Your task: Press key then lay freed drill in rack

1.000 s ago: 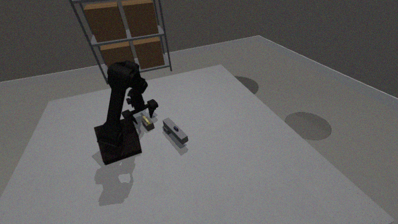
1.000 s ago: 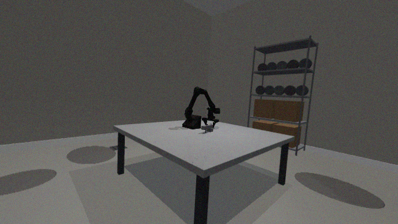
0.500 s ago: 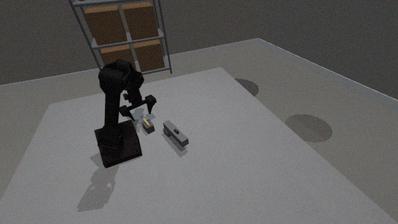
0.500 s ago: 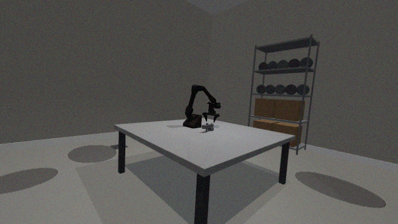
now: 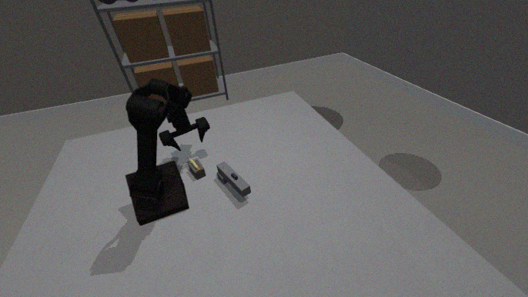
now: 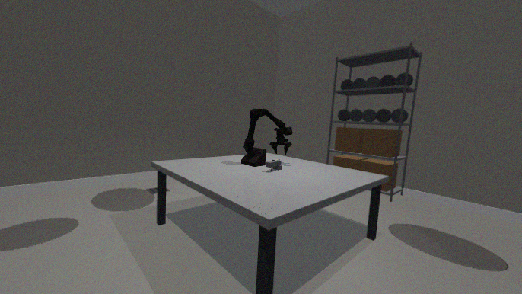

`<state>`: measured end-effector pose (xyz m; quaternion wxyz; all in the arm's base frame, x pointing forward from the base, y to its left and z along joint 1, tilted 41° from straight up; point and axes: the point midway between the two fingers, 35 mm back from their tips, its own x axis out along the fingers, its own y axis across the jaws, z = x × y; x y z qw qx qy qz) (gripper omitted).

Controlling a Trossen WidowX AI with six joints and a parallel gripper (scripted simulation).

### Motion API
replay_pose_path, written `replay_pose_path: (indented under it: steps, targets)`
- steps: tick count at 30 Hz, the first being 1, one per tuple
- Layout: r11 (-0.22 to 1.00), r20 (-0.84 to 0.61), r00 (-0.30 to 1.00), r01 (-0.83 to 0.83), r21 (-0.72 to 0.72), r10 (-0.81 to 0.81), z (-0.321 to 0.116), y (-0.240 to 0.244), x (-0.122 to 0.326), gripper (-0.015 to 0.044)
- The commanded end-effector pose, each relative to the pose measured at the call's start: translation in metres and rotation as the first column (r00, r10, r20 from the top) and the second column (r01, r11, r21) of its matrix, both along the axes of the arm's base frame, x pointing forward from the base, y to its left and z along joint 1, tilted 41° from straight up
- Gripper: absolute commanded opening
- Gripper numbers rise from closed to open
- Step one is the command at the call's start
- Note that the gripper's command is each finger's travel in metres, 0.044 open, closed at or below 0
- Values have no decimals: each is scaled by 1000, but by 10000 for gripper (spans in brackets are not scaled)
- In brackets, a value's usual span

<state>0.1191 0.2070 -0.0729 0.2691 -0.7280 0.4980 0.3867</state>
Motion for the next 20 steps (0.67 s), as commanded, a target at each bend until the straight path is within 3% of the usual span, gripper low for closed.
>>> replay_pose_path:
  steps: [1, 6, 12, 16, 20]
  targets:
    - [973, 117, 987, 85, 214, -112, 19, 43, 21, 440]
    - [874, 188, 940, 172, 454, -283, 49, 85, 43, 440]
    - [664, 178, 852, 236, 709, -493, 98, 128, 70, 440]
    - [638, 205, 853, 179, 749, -479, 111, 132, 78, 440]
    - [470, 153, 791, 184, 863, -592, 149, 152, 93, 440]
